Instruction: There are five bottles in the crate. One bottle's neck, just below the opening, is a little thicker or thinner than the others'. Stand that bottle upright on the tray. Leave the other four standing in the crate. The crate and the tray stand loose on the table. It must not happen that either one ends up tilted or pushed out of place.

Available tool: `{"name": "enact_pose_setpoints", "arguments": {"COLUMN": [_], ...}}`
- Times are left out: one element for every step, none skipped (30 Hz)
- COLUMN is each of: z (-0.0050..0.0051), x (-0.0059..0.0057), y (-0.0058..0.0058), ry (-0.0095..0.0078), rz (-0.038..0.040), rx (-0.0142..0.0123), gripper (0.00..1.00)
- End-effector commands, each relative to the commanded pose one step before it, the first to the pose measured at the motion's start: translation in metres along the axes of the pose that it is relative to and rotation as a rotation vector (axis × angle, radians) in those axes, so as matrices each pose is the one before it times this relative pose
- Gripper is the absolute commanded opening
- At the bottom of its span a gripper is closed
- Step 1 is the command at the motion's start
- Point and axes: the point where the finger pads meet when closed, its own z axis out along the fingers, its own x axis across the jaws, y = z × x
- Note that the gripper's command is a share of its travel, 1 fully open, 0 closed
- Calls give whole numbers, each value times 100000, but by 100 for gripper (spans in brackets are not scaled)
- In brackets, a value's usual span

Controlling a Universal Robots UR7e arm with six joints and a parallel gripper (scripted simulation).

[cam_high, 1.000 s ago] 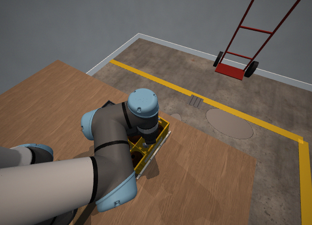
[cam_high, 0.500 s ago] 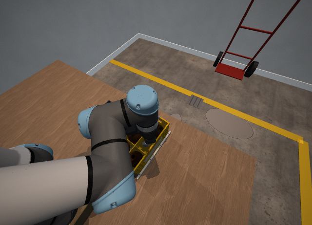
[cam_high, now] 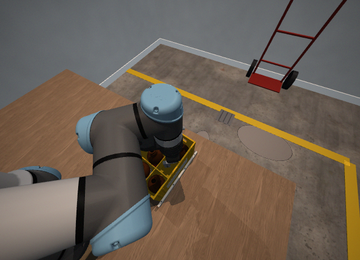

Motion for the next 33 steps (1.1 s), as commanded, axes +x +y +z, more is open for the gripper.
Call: {"name": "enact_pose_setpoints", "arguments": {"z": [-1547,-249,0,0,-228,-205,-182,-158,-134,-110,-87,-66,-46,-30,-16,-6,-1,0,0,0,0,0,0,0,0,0,0,0,0,0,0,0,0], "x": [-3,0,0,0,0,0,0,0,0,0,0,0,0,0,0,0,0,0,0,0,0,0,0,0,0,0,0,0,0,0,0,0,0], "y": [25,0,0,0,0,0,0,-1,1,0,0,0,0,0,0,0,0,0,0,0,0,0,0,0,0,0,0,0,0,0,0,0,0], "ry": [17,0,0,0,0,0,0,0,0,0,0,0,0,0,0,0,0,0,0,0,0,0,0,0,0,0,0,0,0,0,0,0,0], "rz": [0,0,0,0,0,0,0,0,0,0,0,0,0,0,0,0,0,0,0,0,0,0,0,0,0,0,0,0,0,0,0,0,0], "rx": [-57,0,0,0,0,0,0,0,0,0,0,0,0,0,0,0,0,0,0,0,0,0,0,0,0,0,0,0,0,0,0,0,0], "gripper": [100,100,100,100,100,100,100,100,100,100,100,100,100,100,100,100,100,0,0,0,0,0,0,0,0,0,0,0,0,0,0,0,0]}}
